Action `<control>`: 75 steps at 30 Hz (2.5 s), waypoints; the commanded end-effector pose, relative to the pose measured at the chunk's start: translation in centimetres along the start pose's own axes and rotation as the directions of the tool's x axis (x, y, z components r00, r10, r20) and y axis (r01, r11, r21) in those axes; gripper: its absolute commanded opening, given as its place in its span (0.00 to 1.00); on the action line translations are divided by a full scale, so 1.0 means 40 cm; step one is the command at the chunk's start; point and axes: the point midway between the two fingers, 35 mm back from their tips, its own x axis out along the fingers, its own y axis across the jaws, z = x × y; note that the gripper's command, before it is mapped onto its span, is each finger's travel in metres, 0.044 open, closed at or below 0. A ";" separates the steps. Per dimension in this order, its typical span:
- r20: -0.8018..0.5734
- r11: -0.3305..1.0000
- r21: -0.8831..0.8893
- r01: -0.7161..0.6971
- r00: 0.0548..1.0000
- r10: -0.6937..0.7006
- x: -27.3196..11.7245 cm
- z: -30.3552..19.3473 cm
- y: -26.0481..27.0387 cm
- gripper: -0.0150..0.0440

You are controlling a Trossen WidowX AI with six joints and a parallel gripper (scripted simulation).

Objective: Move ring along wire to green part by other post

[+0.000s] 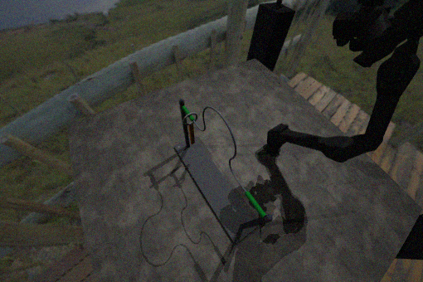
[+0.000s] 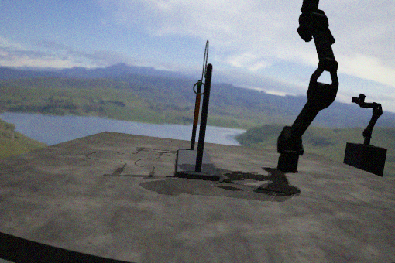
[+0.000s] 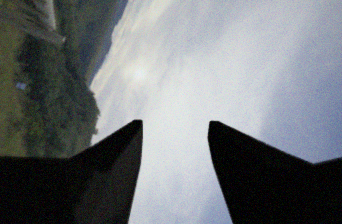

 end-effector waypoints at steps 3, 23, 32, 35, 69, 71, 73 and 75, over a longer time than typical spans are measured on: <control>0.126 0.998 0.028 0.052 0.990 -0.055 0.038 0.097 -0.022 0.53; 0.415 0.945 0.314 0.091 0.882 -0.223 0.149 0.477 -0.109 0.53; 0.654 0.848 0.526 -0.069 0.671 -0.351 0.145 0.845 -0.089 0.53; 0.720 0.812 0.561 -0.160 0.578 -0.384 0.118 0.958 -0.060 0.53; 0.551 0.341 -0.659 -0.671 -0.739 -0.388 -0.680 1.216 0.609 0.53; 0.545 0.337 -0.669 -0.663 -0.745 -0.385 -0.679 1.197 0.621 0.53; 0.541 0.334 -0.674 -0.659 -0.748 -0.384 -0.679 1.186 0.628 0.53; 0.541 0.334 -0.674 -0.659 -0.748 -0.384 -0.679 1.186 0.628 0.53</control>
